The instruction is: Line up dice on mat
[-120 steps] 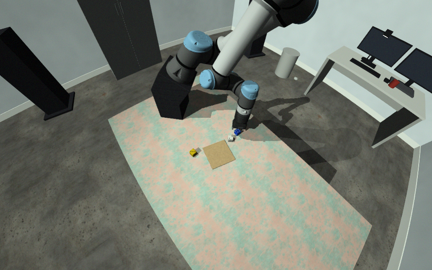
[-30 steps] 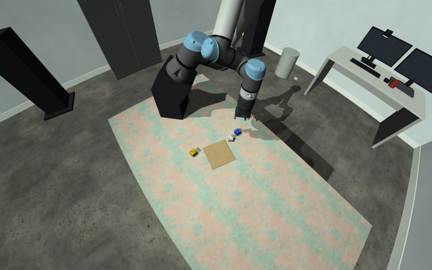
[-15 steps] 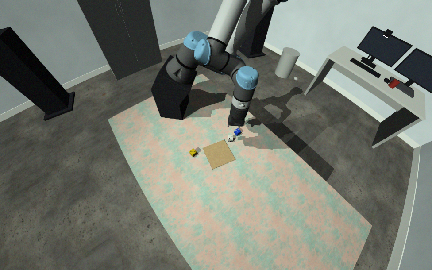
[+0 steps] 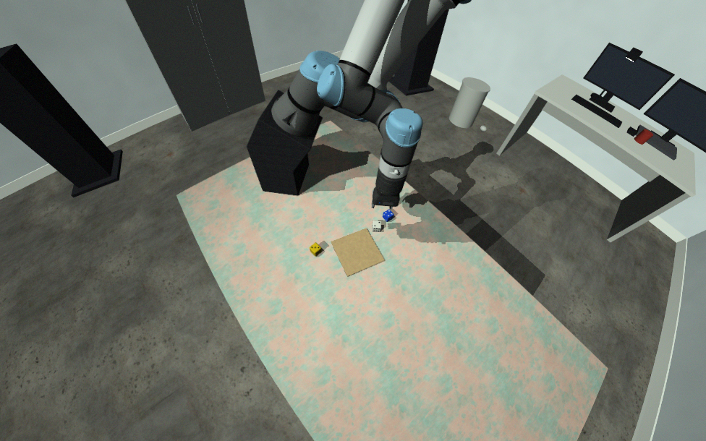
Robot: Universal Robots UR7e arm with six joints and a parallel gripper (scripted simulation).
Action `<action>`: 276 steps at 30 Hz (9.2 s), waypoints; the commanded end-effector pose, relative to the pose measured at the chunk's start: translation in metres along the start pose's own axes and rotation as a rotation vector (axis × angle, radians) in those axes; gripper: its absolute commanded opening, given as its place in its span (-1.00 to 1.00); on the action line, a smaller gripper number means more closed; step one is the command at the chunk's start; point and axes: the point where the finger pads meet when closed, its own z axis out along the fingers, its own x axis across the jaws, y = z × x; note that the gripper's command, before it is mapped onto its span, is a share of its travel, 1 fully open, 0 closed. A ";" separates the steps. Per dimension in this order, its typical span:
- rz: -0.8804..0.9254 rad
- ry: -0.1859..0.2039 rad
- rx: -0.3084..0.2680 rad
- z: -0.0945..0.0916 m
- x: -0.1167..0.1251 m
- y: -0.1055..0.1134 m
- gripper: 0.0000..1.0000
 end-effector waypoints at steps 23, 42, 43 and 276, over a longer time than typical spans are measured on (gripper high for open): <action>-0.595 -0.003 0.001 0.018 -0.004 -0.003 1.00; -1.108 -0.002 0.001 0.033 -0.004 -0.002 1.00; -1.154 -0.002 0.001 0.035 -0.003 -0.002 1.00; -1.569 0.000 -0.001 0.136 0.000 0.001 0.14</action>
